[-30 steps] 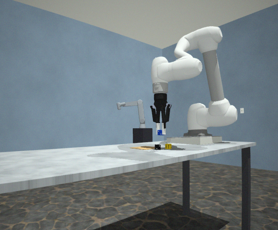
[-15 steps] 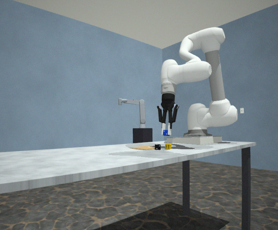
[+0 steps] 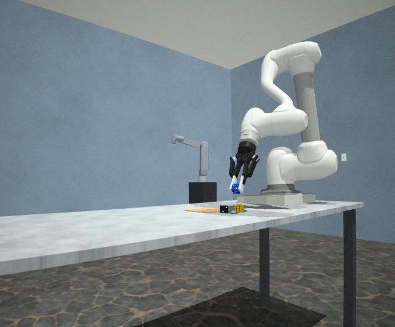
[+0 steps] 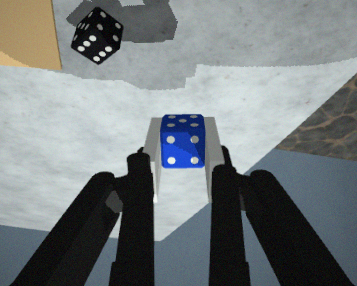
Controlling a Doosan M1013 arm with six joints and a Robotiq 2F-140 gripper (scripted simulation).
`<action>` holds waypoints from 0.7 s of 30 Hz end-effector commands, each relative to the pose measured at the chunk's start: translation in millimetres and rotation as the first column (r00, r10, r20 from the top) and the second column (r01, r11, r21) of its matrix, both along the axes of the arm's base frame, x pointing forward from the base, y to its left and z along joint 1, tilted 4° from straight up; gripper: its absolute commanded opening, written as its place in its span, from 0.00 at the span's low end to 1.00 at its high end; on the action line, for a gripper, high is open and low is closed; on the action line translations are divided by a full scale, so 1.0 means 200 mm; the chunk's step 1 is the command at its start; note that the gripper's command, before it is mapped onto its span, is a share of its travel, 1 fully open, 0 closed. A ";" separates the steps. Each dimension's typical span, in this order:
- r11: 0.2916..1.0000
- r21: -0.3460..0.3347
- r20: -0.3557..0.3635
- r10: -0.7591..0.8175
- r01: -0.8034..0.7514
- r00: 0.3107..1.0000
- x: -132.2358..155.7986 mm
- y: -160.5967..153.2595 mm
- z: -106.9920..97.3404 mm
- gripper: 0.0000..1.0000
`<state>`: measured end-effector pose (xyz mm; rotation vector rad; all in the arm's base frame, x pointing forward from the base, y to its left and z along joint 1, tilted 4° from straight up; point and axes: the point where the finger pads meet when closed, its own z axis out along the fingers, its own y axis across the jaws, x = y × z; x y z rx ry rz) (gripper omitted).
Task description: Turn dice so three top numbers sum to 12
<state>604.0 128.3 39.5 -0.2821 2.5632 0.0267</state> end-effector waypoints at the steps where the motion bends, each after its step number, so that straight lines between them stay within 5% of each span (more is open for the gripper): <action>1: 1.000 0.028 0.170 0.001 -0.006 0.985 0.00 -0.01 -0.03 0.16; 11: 0.996 0.078 0.419 -0.003 -0.033 0.908 -0.02 -0.01 -0.04 0.16; 21: 0.996 0.084 0.445 -0.004 -0.037 0.895 -0.03 -0.01 -0.04 0.16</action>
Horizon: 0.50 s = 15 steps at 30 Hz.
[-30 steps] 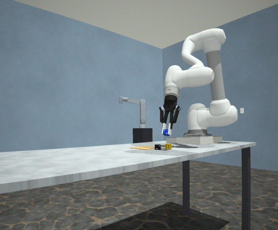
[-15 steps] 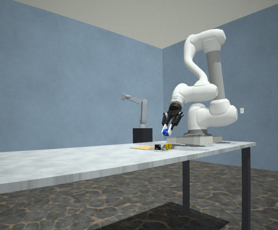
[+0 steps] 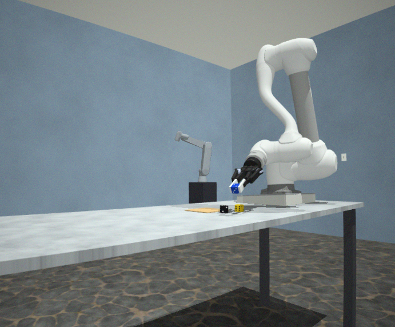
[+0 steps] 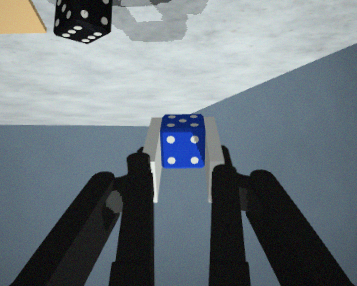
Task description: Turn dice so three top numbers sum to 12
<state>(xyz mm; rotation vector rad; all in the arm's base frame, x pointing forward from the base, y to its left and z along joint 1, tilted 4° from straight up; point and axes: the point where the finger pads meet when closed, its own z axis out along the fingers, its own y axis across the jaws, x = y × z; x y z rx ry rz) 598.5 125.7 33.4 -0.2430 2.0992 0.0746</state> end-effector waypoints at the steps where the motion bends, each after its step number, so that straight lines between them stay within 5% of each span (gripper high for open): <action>1: 1.000 0.001 0.004 0.000 0.000 1.000 0.00 0.00 -0.01 0.16; 15: 1.000 0.001 0.004 0.000 0.000 1.000 0.00 -0.01 -0.14 0.16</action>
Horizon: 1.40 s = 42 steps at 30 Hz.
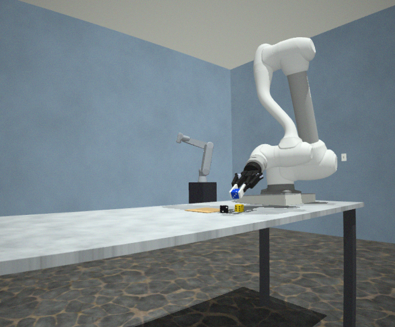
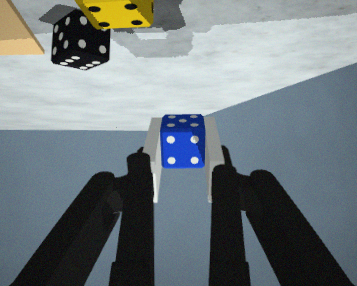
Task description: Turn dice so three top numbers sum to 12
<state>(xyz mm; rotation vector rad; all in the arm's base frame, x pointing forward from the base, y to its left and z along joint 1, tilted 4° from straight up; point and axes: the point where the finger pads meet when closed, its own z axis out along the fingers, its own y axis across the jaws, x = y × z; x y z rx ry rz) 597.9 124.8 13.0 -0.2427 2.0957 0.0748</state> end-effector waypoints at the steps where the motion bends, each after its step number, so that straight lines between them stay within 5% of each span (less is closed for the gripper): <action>1: 1.000 0.000 0.001 0.000 0.000 1.000 0.00 0.00 -0.06 0.16; 17: 1.000 0.000 0.001 0.000 0.000 1.000 -0.01 -0.01 -0.24 0.16; 42: 1.000 0.000 0.001 0.000 0.000 1.000 -0.01 -0.01 -0.25 0.16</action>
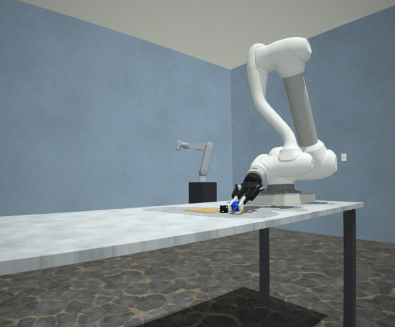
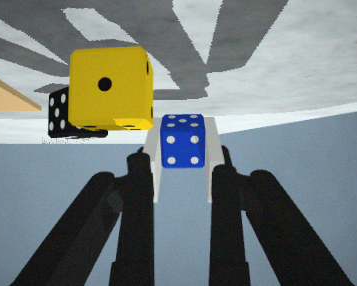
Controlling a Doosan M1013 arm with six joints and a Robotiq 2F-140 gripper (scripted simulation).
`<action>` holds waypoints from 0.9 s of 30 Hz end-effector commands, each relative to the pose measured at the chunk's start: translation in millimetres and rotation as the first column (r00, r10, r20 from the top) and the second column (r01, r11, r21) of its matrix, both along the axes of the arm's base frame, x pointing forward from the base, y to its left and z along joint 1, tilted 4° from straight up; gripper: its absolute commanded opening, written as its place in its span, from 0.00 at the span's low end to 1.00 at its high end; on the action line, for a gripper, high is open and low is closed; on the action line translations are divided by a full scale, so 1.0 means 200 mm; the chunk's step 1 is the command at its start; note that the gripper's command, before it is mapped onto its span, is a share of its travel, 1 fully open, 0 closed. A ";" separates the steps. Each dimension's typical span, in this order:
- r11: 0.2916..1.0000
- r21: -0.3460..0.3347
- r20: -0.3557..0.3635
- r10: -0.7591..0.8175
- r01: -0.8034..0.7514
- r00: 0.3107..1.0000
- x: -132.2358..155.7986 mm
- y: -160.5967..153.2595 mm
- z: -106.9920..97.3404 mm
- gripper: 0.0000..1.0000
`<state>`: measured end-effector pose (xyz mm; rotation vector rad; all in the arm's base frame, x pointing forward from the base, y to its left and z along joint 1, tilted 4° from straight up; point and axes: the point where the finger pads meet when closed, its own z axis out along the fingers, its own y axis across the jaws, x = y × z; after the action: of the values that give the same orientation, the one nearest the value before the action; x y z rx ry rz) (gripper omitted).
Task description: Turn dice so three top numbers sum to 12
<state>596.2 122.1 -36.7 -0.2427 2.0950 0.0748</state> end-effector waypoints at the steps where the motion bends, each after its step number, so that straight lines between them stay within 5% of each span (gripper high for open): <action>1: 1.000 0.000 0.000 0.000 0.000 1.000 0.00 0.00 0.00 0.16; 27: 1.000 0.000 0.000 0.000 0.000 1.000 0.00 0.00 -0.01 0.16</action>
<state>596.2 122.0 -38.6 -0.2427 2.0951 0.0748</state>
